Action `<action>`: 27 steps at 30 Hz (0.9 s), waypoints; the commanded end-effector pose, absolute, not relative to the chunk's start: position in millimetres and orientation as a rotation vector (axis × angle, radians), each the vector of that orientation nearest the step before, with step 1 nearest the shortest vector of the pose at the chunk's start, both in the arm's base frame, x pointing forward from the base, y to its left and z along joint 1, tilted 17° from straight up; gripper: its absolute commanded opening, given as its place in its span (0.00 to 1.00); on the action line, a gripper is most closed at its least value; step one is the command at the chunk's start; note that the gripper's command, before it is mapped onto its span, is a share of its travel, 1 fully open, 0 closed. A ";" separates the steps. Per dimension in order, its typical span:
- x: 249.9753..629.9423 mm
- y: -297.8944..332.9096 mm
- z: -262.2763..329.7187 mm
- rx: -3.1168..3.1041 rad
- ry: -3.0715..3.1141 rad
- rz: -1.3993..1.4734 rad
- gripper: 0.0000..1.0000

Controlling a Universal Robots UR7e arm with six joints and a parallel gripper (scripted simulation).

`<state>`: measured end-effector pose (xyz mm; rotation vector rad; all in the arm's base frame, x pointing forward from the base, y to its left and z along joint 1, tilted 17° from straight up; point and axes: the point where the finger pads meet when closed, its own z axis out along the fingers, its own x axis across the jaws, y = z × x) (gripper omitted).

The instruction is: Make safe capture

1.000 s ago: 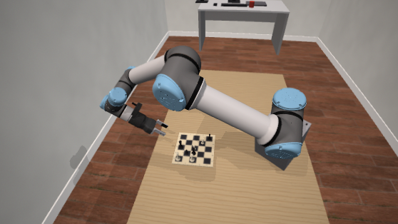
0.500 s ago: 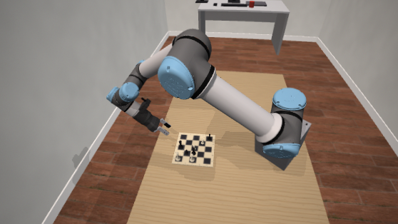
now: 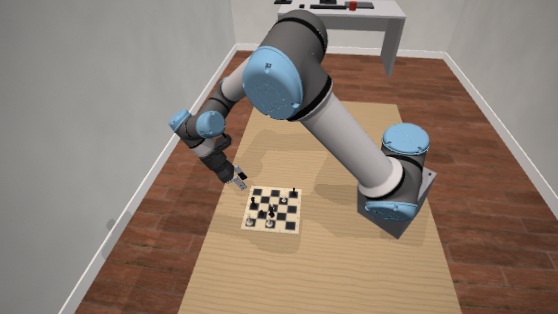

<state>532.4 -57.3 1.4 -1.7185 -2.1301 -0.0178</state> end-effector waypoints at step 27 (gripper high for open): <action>442.7 -22.0 9.3 -1.704 -2.592 -0.409 1.00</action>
